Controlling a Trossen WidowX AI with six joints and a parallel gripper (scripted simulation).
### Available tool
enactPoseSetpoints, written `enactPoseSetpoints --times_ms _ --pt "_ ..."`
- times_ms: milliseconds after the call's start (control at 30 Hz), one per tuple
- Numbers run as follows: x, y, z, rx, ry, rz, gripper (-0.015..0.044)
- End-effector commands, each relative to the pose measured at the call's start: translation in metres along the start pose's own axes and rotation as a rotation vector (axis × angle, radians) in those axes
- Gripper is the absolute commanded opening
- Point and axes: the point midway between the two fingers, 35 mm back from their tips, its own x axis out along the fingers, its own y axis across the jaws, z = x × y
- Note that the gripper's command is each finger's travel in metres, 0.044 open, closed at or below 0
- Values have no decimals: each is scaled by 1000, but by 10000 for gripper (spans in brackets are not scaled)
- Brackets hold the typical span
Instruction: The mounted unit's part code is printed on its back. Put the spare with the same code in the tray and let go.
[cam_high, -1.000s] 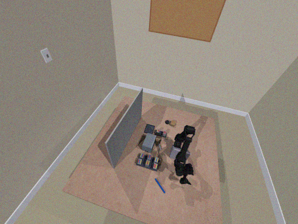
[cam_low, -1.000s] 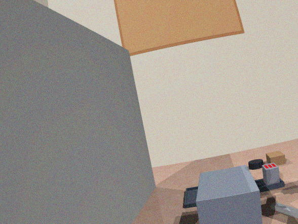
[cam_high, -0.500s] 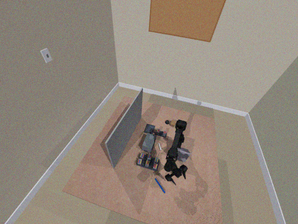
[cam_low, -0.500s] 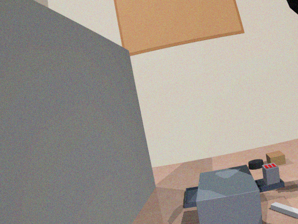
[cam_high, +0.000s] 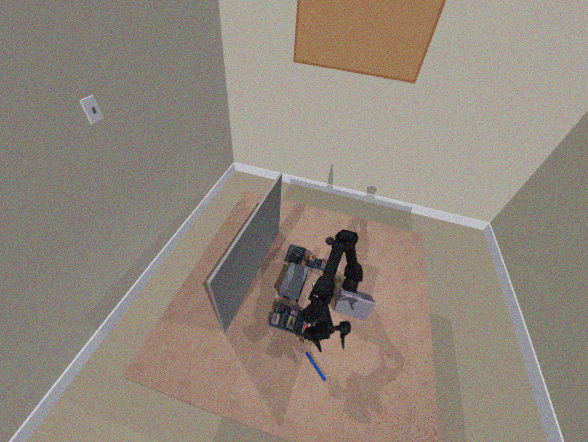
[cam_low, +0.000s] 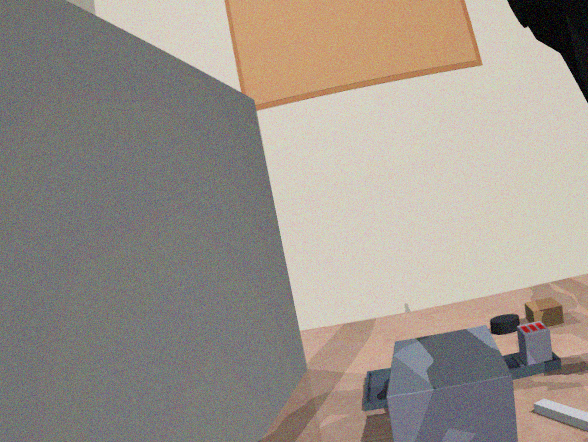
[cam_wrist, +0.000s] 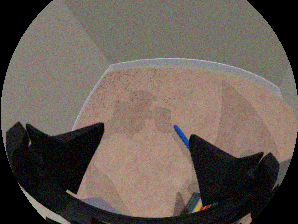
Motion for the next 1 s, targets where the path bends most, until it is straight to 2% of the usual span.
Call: enactPoseSetpoints --times_ms 0,233,467,867,967 --pt "-39 -37 5 226 2 -116 440" --pt "-124 -102 -17 679 31 -350 440" --pt "-213 -146 -62 1069 49 -595 440" --pt "-360 -171 -169 1597 36 -1016 440" --pt "-368 -171 -176 1623 34 -1042 440"
